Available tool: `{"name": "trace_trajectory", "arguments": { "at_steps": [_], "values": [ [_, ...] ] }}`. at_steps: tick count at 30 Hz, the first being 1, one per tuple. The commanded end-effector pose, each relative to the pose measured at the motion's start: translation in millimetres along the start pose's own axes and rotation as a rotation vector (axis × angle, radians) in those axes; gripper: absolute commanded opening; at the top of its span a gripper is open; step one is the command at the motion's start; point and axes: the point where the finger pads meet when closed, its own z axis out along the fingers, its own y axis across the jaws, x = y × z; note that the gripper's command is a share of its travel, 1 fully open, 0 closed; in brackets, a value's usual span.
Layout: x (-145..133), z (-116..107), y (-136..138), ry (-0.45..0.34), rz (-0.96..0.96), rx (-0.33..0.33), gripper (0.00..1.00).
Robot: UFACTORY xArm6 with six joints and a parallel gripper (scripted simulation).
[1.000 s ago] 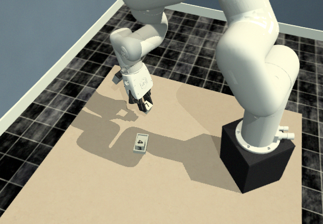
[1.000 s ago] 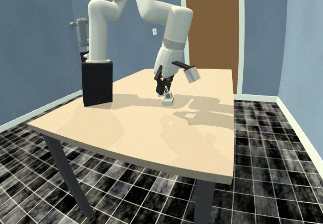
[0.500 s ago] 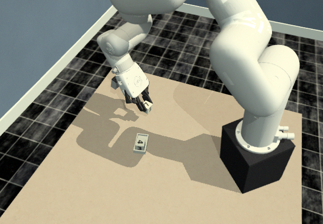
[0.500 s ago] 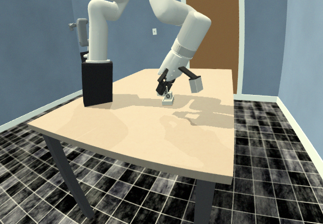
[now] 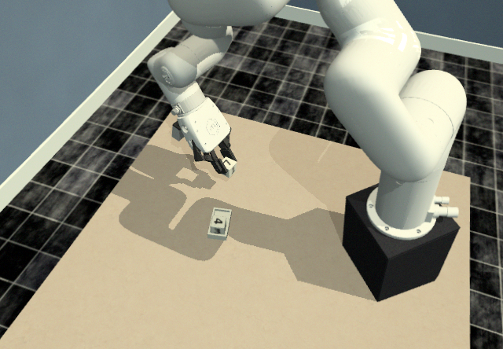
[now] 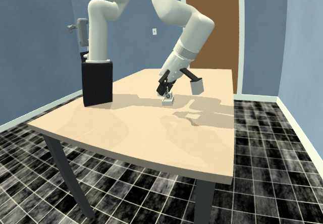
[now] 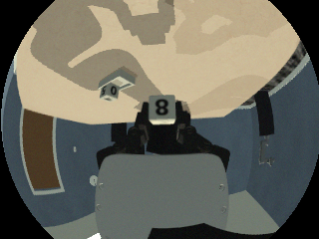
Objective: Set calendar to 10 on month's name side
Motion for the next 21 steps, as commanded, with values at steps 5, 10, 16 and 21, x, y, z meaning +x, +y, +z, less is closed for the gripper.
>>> {"name": "trace_trajectory", "arguments": {
  "at_steps": [5,10,16,21],
  "values": [
    [1,-1,0,0.004,0.0,0.0,0.29],
    [3,1,0,0.004,0.0,0.0,0.29],
    [6,5,0,0.004,0.0,0.0,0.29],
    [9,10,0,0.004,0.0,0.0,0.29]
  ]
}}
